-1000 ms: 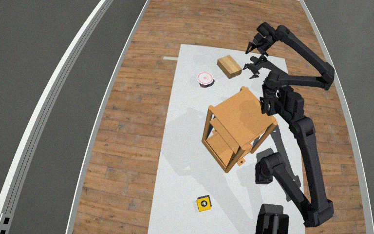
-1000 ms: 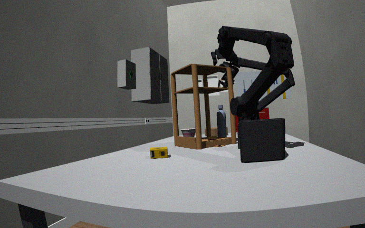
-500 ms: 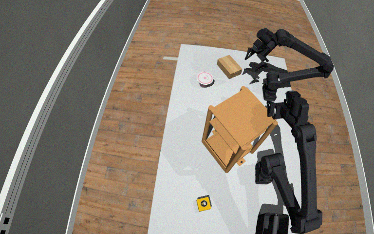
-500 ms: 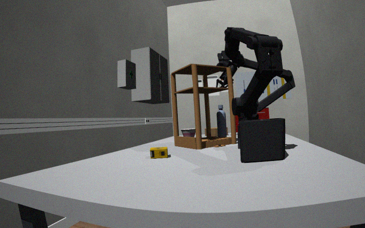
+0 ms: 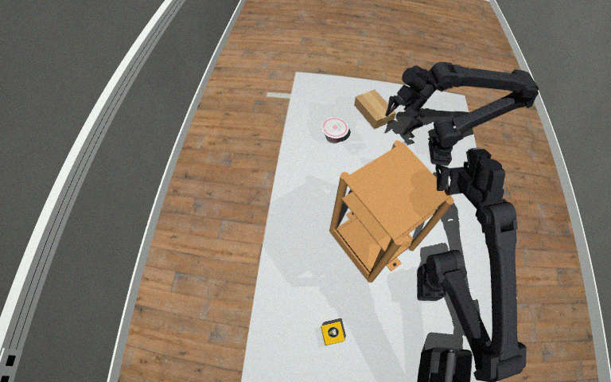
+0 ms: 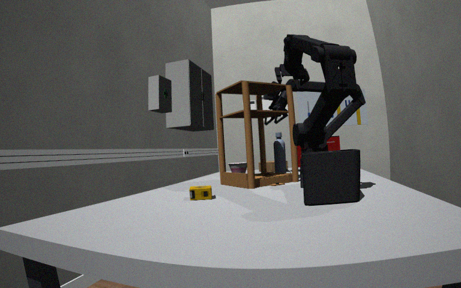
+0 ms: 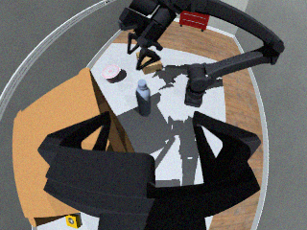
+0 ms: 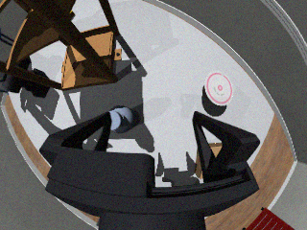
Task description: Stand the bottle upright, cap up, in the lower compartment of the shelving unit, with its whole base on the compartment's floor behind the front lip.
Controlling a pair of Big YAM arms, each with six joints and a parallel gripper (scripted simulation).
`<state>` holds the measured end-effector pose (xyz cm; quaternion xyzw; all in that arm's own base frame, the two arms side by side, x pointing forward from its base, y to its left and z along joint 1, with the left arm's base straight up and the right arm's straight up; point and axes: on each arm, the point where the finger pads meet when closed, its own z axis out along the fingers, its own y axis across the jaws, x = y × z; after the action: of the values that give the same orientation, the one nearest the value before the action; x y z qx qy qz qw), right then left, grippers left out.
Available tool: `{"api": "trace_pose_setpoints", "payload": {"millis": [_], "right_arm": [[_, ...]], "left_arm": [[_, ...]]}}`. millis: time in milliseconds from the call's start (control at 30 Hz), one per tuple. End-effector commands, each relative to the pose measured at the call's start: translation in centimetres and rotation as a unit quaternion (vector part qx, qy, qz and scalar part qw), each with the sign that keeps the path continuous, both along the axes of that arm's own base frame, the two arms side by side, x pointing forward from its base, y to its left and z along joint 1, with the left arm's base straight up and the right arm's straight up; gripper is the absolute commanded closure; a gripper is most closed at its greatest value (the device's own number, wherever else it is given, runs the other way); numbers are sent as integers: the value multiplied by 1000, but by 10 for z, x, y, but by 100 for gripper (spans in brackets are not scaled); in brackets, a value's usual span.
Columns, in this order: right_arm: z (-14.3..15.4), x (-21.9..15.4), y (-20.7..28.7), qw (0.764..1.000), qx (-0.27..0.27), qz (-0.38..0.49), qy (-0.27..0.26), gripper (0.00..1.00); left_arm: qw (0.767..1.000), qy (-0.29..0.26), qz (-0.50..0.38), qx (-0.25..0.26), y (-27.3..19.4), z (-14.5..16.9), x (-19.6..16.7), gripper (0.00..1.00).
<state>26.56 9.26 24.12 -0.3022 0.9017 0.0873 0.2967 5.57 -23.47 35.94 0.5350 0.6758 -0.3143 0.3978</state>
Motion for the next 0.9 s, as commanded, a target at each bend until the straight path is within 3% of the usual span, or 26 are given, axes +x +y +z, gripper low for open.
{"api": "trace_pose_setpoints", "payload": {"millis": [0, 400, 867], "right_arm": [[-20, 26, 0, 999, -6, 29, -19, 0], [-71, 37, -27, 996, 2, 76, -37, 5], [-135, 18, -51, 987, 43, 134, -76, 5]], "left_arm": [[1000, -2, 1, -10, 0, 12, 0, 0], [1000, -2, 1, -10, 0, 12, 0, 0], [1000, -2, 1, -10, 0, 12, 0, 0]]}}
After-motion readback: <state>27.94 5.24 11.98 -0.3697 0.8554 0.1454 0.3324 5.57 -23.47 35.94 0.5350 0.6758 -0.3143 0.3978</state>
